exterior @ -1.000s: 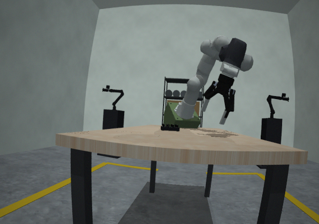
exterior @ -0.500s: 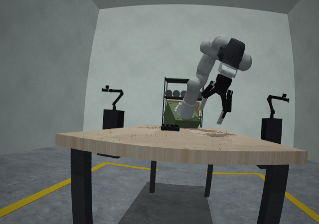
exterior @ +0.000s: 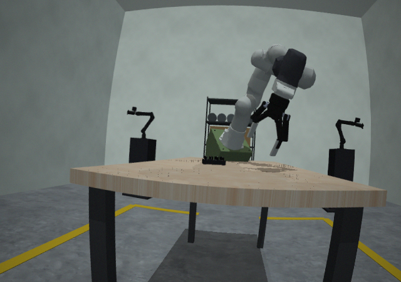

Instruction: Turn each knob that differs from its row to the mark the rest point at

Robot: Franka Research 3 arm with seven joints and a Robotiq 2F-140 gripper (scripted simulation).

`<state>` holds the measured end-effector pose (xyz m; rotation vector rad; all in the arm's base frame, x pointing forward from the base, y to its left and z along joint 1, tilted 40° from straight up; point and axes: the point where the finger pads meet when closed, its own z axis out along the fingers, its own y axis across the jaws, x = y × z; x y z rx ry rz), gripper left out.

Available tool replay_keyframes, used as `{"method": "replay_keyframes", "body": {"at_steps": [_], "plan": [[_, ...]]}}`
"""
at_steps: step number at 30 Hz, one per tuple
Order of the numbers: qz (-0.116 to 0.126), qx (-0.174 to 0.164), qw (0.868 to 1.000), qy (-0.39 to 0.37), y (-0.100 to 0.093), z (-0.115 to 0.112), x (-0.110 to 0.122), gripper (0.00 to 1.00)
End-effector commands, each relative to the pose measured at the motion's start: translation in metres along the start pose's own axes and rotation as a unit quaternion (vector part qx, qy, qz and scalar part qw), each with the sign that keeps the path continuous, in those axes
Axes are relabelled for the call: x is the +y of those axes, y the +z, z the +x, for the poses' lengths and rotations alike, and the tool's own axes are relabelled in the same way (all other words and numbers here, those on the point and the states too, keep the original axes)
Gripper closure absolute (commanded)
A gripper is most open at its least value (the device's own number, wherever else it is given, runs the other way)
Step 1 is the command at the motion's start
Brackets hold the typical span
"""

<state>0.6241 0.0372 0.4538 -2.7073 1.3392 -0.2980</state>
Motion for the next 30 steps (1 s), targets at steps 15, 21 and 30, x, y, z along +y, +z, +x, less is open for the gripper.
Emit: {"method": "replay_keyframes", "body": {"at_steps": [15,21,30], "plan": [[-0.034,-0.023,0.999,-0.028,0.006,-0.003,0.031,0.00],[-0.041,-0.028,0.998,-0.033,0.008,-0.004,0.037,0.00],[-0.041,-0.028,0.998,-0.033,0.008,-0.004,0.037,0.00]]}}
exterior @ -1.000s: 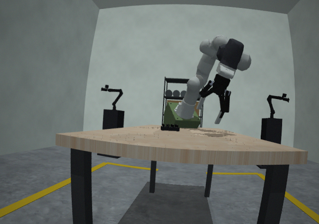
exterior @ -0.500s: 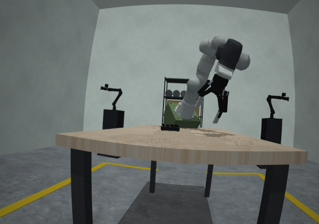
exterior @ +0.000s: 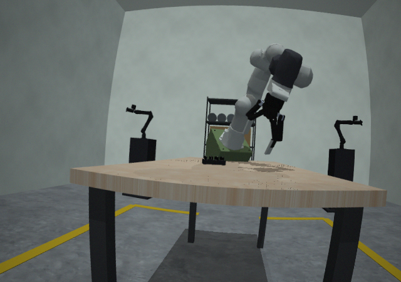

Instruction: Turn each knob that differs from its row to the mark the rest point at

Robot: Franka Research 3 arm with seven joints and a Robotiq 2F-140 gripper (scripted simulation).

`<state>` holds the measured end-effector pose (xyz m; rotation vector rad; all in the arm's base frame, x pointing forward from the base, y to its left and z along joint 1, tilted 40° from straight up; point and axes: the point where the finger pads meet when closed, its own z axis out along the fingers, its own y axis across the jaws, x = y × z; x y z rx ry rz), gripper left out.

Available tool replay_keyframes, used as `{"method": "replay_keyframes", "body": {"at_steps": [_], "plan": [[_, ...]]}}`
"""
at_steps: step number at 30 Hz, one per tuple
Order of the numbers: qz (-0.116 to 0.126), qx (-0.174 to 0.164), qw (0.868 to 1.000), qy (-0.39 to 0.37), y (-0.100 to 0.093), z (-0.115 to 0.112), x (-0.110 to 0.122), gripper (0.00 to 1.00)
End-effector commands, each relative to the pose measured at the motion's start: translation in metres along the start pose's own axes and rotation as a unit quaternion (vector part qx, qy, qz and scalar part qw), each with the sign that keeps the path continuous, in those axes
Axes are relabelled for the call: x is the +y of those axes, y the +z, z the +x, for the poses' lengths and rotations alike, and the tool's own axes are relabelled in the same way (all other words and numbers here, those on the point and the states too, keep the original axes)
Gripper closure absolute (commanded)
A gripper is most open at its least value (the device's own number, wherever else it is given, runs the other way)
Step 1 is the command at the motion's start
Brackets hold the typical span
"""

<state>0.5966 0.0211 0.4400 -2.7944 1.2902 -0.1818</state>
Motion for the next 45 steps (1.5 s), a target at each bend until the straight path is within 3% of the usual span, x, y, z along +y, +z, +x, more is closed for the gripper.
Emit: {"method": "replay_keyframes", "body": {"at_steps": [1,3,18,20,34,36,45], "plan": [[-0.004,-0.001,1.000,-0.006,0.001,0.001,0.004,0.00],[-0.026,-0.020,0.999,-0.022,0.006,-0.005,0.024,0.00],[-0.026,-0.020,0.999,-0.022,0.006,-0.005,0.024,0.00],[-0.047,-0.040,0.997,-0.037,0.010,-0.011,0.044,0.00],[-0.047,-0.040,0.997,-0.037,0.010,-0.011,0.044,0.00],[-0.037,-0.039,0.997,-0.060,0.014,-0.004,0.058,0.00],[-0.037,-0.039,0.997,-0.060,0.014,-0.004,0.058,0.00]]}}
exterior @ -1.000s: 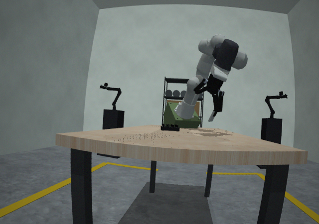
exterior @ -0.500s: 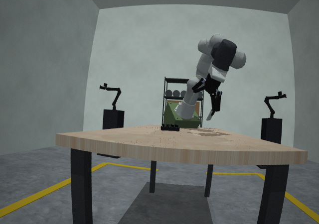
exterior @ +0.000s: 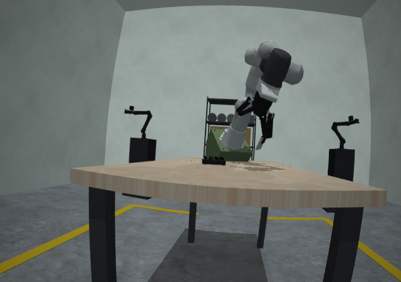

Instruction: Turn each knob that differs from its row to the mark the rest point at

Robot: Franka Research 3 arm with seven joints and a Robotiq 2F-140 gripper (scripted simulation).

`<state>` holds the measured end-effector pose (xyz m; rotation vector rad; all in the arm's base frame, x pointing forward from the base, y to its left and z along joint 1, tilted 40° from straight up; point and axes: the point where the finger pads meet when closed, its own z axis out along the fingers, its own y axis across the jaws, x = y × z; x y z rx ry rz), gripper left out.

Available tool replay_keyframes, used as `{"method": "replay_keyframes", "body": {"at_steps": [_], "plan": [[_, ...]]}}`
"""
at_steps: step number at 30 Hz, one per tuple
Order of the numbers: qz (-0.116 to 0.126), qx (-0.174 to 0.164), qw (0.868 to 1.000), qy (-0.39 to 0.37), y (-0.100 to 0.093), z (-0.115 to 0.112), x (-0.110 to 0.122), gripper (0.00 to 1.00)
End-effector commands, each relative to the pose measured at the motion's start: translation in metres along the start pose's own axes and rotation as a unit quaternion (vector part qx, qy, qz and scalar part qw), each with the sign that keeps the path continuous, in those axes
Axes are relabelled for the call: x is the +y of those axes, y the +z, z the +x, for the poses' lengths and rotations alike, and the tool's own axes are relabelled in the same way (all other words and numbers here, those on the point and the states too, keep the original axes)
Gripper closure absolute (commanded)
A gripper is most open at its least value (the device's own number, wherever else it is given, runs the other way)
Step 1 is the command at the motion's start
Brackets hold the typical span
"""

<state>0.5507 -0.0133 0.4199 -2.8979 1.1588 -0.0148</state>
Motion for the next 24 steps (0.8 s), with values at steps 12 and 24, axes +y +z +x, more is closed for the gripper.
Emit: {"method": "replay_keyframes", "body": {"at_steps": [12,24], "plan": [[0.013,0.012,0.999,-0.031,0.005,0.009,0.012,0.00],[0.067,0.045,0.990,-0.119,0.029,0.033,0.069,0.00]]}}
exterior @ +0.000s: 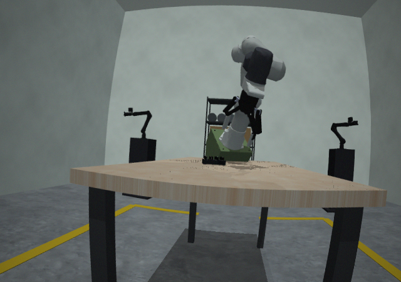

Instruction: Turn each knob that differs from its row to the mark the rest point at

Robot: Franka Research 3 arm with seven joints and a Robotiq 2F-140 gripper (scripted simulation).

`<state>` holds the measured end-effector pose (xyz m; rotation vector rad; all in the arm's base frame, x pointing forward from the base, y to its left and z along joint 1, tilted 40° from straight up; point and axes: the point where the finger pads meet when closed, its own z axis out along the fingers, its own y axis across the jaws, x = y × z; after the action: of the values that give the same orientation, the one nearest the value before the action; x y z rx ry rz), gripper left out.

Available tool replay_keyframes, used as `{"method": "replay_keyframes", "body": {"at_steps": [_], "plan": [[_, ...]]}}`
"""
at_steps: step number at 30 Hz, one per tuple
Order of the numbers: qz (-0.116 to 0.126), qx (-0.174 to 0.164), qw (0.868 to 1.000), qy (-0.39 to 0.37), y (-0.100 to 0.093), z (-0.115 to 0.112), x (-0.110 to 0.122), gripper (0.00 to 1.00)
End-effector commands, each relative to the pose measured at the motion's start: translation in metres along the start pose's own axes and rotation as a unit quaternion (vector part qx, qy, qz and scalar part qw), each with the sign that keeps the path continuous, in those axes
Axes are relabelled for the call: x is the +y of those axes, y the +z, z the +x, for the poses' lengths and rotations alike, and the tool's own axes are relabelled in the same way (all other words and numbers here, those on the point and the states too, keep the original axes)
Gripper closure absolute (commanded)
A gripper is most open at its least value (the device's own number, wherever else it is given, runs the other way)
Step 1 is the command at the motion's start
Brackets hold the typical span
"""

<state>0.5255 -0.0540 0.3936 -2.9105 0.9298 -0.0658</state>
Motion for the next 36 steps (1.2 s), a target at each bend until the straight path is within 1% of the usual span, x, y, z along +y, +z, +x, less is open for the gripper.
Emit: {"method": "replay_keyframes", "body": {"at_steps": [1,6,8,9,14,23,25,28,36], "plan": [[0.032,0.045,0.997,-0.056,0.004,0.021,0.029,0.00],[0.051,0.060,0.993,-0.087,0.014,0.022,0.050,0.00],[0.051,0.060,0.993,-0.087,0.014,0.022,0.050,0.00],[0.062,0.069,0.990,-0.104,0.020,0.022,0.062,0.00],[0.085,0.089,0.982,-0.142,0.035,0.020,0.086,0.00],[0.122,0.128,0.963,-0.201,0.066,0.008,0.118,0.00],[0.122,0.128,0.963,-0.201,0.066,0.008,0.118,0.00],[0.140,0.150,0.951,-0.231,0.084,-0.002,0.130,0.00],[0.166,0.186,0.928,-0.277,0.115,-0.022,0.141,0.00]]}}
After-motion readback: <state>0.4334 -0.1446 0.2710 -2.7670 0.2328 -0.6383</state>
